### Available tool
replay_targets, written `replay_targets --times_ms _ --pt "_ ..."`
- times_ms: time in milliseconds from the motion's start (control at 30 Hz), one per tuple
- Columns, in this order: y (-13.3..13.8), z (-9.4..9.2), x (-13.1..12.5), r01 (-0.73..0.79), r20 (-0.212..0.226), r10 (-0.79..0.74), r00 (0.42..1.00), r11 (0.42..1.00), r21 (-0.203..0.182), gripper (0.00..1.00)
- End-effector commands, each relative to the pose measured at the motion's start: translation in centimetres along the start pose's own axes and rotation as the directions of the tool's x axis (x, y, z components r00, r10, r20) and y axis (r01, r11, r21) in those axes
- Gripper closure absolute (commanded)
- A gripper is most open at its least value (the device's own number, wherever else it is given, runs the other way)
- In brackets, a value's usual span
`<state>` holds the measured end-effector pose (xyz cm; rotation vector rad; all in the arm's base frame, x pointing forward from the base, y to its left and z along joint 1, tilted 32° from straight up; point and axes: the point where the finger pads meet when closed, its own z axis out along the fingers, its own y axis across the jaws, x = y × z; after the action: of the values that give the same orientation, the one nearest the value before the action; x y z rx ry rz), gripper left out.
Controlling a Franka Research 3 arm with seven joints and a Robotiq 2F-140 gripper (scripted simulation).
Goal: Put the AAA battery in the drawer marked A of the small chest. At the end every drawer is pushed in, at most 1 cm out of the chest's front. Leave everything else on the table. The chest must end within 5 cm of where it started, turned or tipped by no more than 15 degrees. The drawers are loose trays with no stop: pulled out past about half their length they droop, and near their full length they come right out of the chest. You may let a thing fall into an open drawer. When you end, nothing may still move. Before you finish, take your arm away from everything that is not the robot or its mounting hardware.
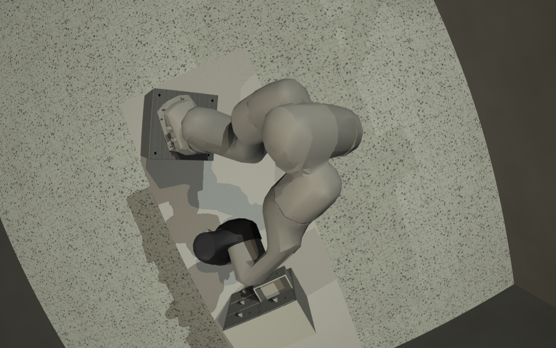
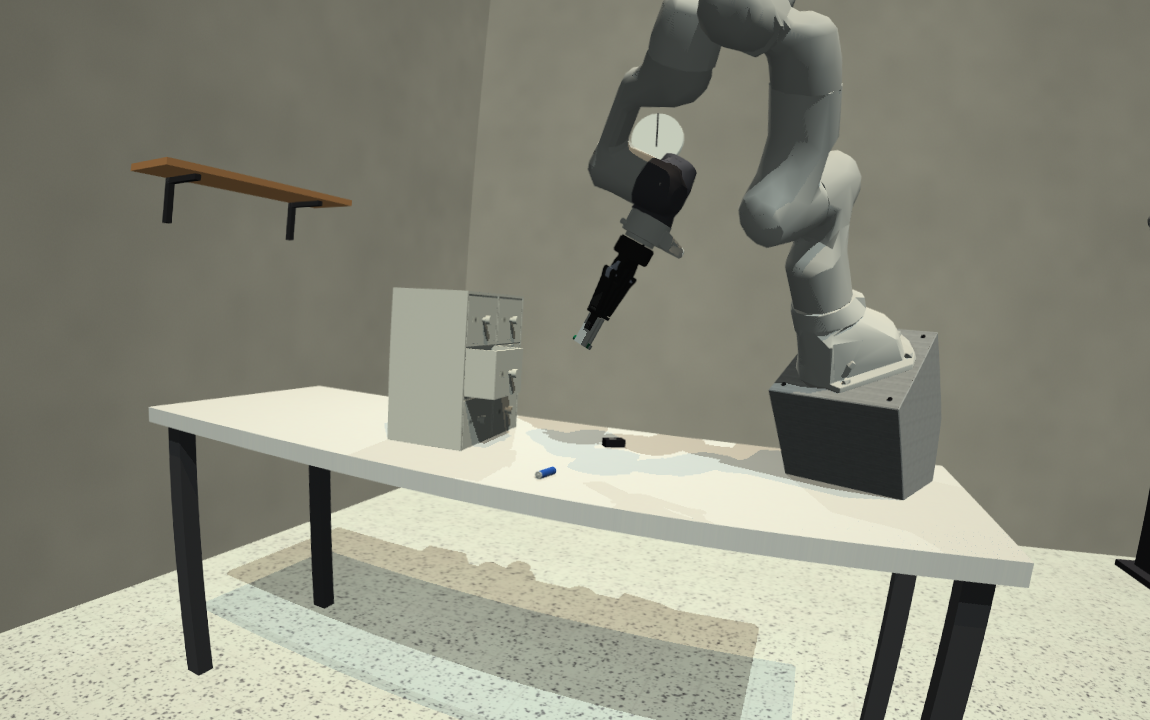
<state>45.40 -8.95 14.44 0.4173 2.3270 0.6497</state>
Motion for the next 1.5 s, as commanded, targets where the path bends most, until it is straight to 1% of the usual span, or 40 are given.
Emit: replay_targets --times_ms 0,100,200,300,367,433,600,1033,1267,1467 --pt "0.0 0.1 -0.4 0.184 0.180 -0.178 0.967 0.983 -0.013 0.97" --pt "0.0 0.1 -0.2 0.184 0.255 -0.174 0.951 0.983 -0.014 0.97" --pt "-0.1 0.1 0.0 0.177 0.312 -0.164 0.936 0.984 -0.014 0.97" --pt "-0.1 0.1 0.1 0.181 0.360 -0.164 0.918 0.983 -0.014 0.97" --pt "-0.1 0.1 0.2 0.184 0.382 -0.164 0.909 0.983 -0.014 0.97" --pt "-0.1 0.1 0.2 0.184 0.382 -0.164 0.909 0.983 -0.014 0.97" --pt "-0.1 0.1 0.3 0.184 0.404 -0.163 0.900 0.983 -0.013 0.97" --pt "-0.1 0.1 0.1 0.184 0.405 -0.163 0.900 0.983 -0.013 0.97" --pt "0.1 0.5 -0.7 0.184 0.405 -0.163 0.900 0.983 -0.013 0.97" --pt "0.3 1.1 -1.9 0.184 0.405 -0.163 0.900 0.983 -0.013 0.97"
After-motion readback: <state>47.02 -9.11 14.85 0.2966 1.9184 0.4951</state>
